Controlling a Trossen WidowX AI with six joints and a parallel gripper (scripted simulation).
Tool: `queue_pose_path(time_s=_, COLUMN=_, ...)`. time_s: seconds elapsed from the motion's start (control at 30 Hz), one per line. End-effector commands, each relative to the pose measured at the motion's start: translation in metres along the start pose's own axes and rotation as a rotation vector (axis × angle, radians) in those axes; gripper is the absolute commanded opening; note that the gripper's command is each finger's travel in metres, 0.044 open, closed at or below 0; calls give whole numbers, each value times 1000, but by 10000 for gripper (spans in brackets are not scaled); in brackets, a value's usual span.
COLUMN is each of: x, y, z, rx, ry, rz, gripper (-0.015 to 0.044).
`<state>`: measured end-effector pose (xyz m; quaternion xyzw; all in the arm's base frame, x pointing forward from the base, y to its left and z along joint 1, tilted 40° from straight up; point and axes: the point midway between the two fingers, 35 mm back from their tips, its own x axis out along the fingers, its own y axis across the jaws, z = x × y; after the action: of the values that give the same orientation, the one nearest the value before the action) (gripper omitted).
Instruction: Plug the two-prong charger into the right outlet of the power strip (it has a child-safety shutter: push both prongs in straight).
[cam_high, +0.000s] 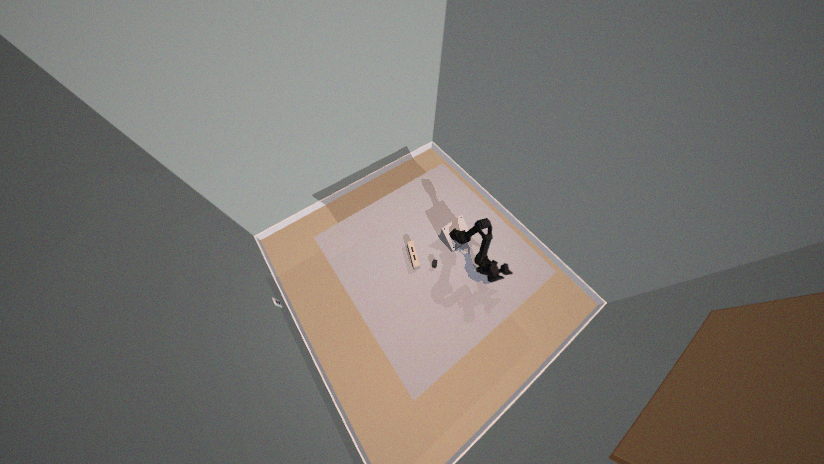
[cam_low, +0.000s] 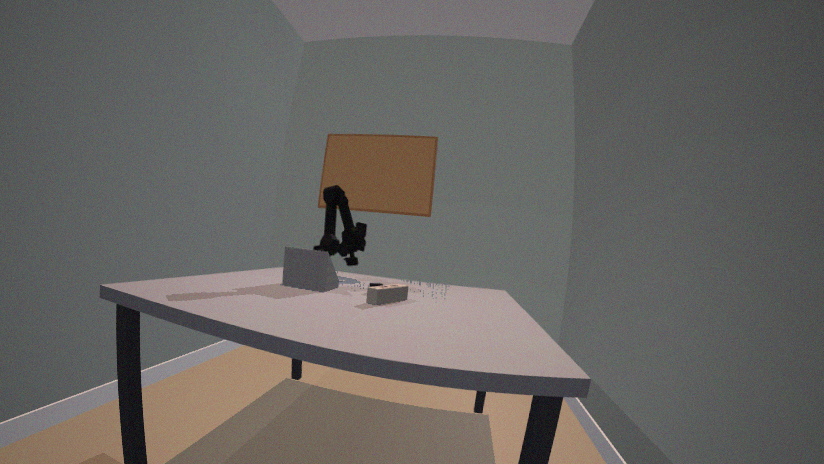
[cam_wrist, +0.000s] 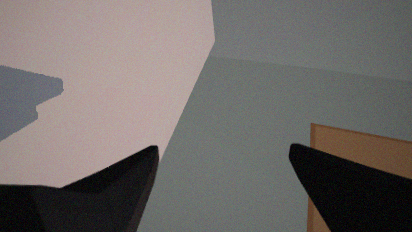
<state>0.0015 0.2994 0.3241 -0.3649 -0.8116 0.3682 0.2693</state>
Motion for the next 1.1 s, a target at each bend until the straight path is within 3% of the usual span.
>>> queue_pose_path(time_s=0.0, x=0, y=1, z=-1, rx=4, ry=2, rz=3, gripper=426)
queue_pose_path(time_s=1.07, x=-103, y=122, z=-69, rx=663, ry=445, rz=401, gripper=440)
